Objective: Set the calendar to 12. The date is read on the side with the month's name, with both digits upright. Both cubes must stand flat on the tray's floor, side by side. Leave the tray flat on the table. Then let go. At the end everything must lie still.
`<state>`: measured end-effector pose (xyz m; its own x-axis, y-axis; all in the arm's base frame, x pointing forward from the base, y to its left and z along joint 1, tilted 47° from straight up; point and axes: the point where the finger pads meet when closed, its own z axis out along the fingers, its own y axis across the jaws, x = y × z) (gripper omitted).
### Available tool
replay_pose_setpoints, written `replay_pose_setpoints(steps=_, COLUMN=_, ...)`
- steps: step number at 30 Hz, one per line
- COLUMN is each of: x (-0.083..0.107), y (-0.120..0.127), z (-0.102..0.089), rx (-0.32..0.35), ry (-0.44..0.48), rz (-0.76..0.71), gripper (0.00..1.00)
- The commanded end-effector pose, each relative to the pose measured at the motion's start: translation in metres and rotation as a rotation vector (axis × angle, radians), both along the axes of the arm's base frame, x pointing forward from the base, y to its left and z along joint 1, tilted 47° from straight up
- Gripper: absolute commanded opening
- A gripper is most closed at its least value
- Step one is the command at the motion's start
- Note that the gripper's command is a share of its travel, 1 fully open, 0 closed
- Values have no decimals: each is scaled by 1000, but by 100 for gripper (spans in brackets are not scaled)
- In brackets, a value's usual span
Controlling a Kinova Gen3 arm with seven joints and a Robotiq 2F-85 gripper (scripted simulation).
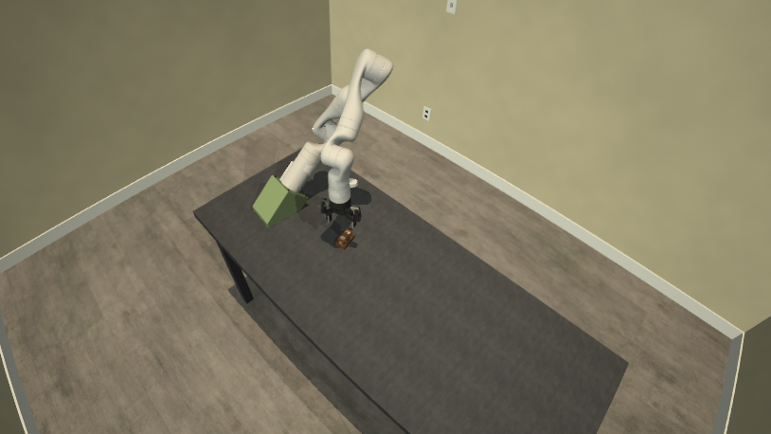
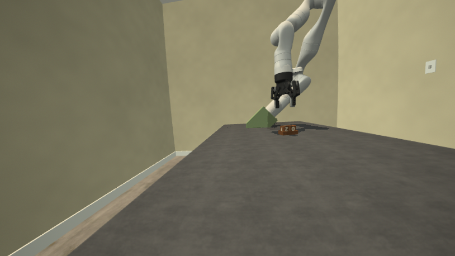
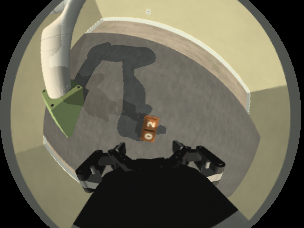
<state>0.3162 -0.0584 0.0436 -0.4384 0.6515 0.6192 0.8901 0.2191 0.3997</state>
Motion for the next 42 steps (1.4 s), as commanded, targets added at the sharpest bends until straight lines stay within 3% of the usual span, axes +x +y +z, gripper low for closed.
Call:
replay_pose_setpoints(steps=1, x=0, y=5, z=-2, rx=4, ry=51, rz=-32, gripper=100)
replay_pose_setpoints(steps=7, x=1, y=6, z=-5, rx=13, ry=142, rz=-123, gripper=100)
replay_pose_setpoints(steps=19, x=2, y=6, z=-6, rx=16, ry=179, rz=-160, gripper=100)
replay_pose_setpoints(steps=20, x=2, y=6, z=-6, rx=16, ry=179, rz=-160, gripper=46)
replay_pose_setpoints(steps=42, x=2, y=6, z=-6, rx=16, ry=179, rz=-160, gripper=46)
